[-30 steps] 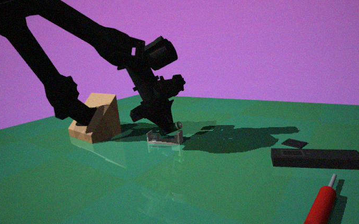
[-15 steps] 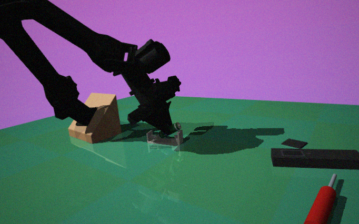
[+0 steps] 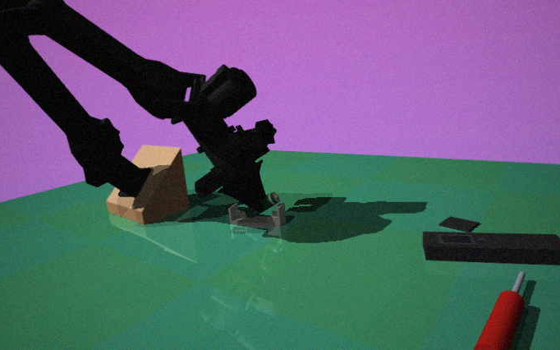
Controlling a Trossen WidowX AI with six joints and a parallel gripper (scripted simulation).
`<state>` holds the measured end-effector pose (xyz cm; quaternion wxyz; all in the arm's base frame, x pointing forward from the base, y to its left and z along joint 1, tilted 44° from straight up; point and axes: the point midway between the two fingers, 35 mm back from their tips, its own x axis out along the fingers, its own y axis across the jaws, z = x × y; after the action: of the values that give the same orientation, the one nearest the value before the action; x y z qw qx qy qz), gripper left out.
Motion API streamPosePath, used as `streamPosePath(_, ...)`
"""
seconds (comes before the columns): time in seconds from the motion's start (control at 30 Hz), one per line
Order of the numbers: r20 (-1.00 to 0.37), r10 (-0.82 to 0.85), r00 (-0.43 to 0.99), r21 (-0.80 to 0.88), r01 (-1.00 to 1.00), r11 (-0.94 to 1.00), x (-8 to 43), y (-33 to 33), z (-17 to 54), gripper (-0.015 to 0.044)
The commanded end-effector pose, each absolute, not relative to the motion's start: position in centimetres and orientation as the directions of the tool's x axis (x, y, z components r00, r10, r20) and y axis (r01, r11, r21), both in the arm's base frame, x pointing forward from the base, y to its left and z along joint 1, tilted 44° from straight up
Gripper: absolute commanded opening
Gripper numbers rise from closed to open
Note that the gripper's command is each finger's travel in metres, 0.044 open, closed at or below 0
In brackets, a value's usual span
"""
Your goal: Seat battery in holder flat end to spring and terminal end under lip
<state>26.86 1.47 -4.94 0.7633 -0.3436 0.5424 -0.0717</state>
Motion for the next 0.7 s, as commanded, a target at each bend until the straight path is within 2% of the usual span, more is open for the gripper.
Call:
streamPosePath(0.0, -0.781, -0.479, 0.4, -0.6, -0.27, 0.753, 26.4, 1.4, -5.0, 0.0063)
streamPosePath(0.67, -0.782, -0.48, 0.398, -0.6, -0.271, 0.752, 24.7, 1.1, -4.8, 0.0063)
